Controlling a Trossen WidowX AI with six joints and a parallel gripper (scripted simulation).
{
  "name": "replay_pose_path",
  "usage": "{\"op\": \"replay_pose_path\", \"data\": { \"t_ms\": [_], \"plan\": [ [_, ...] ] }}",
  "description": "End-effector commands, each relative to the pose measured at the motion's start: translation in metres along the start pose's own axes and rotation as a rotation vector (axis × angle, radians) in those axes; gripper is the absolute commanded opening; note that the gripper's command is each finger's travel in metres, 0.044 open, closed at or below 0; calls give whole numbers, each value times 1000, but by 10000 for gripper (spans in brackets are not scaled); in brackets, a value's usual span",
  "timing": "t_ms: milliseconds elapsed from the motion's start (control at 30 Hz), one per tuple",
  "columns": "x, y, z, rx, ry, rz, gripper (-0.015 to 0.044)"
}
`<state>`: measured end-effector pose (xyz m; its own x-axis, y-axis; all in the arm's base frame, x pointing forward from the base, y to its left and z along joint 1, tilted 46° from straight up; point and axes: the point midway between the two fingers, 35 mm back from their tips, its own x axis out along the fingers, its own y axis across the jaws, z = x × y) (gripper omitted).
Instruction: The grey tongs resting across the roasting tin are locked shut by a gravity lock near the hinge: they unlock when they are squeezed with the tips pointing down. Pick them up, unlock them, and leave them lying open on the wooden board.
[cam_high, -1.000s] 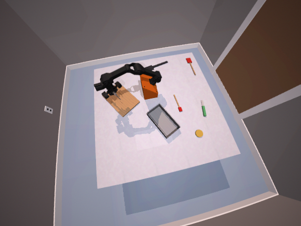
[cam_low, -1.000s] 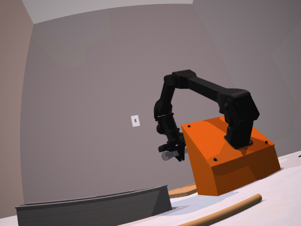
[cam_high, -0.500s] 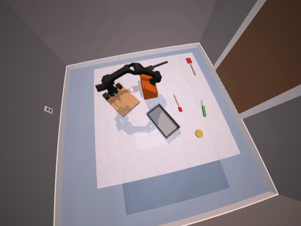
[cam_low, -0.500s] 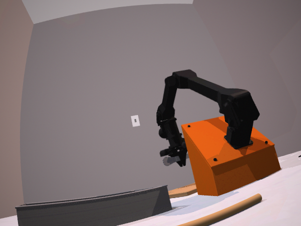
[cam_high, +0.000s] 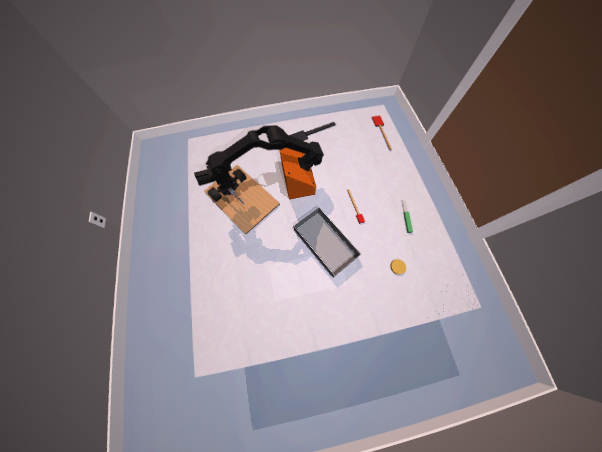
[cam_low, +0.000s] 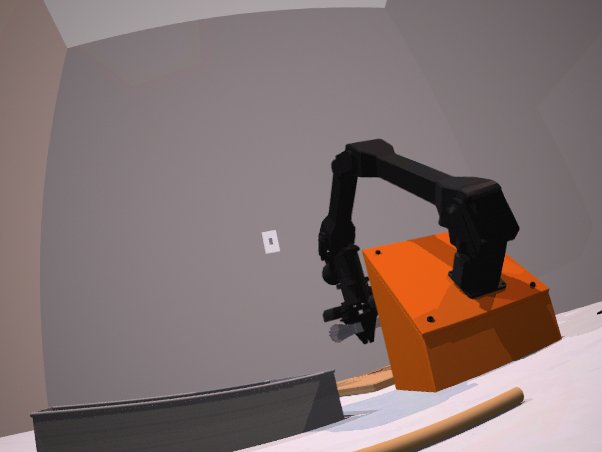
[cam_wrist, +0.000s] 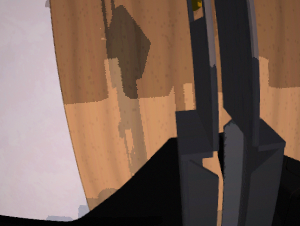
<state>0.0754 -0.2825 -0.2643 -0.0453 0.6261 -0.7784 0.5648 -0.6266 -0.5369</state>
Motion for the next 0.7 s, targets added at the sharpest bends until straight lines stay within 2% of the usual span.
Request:
{"op": "replay_pose_path", "data": {
  "t_ms": [0, 667],
  "plan": [
    [7, 0, -1, -6, 9, 13, -150],
    [38, -7, -5, -10, 36, 52, -150]
  ]
}}
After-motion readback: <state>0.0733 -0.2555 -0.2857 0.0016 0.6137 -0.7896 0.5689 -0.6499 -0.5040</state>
